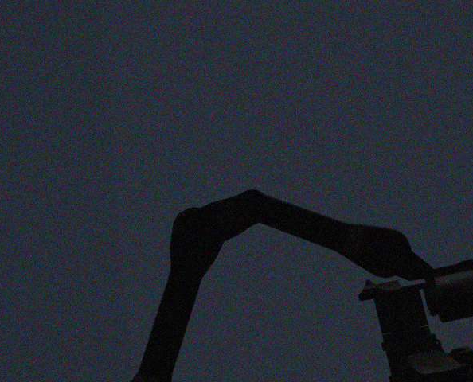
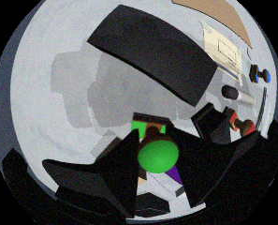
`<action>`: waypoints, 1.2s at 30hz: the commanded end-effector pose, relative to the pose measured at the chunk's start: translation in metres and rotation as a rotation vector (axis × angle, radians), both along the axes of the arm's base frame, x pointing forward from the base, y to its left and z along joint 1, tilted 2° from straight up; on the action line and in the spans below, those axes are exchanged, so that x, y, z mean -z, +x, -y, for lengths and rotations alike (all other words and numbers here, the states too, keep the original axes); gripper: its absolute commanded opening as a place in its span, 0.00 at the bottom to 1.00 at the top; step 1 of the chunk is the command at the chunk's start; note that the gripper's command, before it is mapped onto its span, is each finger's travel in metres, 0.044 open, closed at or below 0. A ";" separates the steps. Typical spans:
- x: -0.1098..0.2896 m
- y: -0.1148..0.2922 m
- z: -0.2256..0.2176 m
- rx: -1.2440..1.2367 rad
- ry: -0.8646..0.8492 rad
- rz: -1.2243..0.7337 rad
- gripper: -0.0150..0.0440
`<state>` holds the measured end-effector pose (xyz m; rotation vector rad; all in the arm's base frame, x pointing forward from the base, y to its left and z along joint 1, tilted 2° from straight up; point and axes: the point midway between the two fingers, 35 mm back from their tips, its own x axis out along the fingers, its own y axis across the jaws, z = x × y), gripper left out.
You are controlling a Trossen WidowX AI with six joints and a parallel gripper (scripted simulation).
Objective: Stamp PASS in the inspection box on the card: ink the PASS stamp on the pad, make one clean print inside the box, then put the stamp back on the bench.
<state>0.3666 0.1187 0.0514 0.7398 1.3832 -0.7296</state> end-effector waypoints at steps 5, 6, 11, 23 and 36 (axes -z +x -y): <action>0.001 0.000 0.000 0.000 0.000 -0.001 0.43; 0.001 0.000 0.000 0.000 0.000 -0.001 0.48; 0.001 0.000 0.000 0.000 0.000 -0.001 0.70; -0.108 -0.002 -0.002 0.000 -0.004 -0.003 0.70; -0.116 -0.004 -0.001 0.000 -0.005 -0.003 0.70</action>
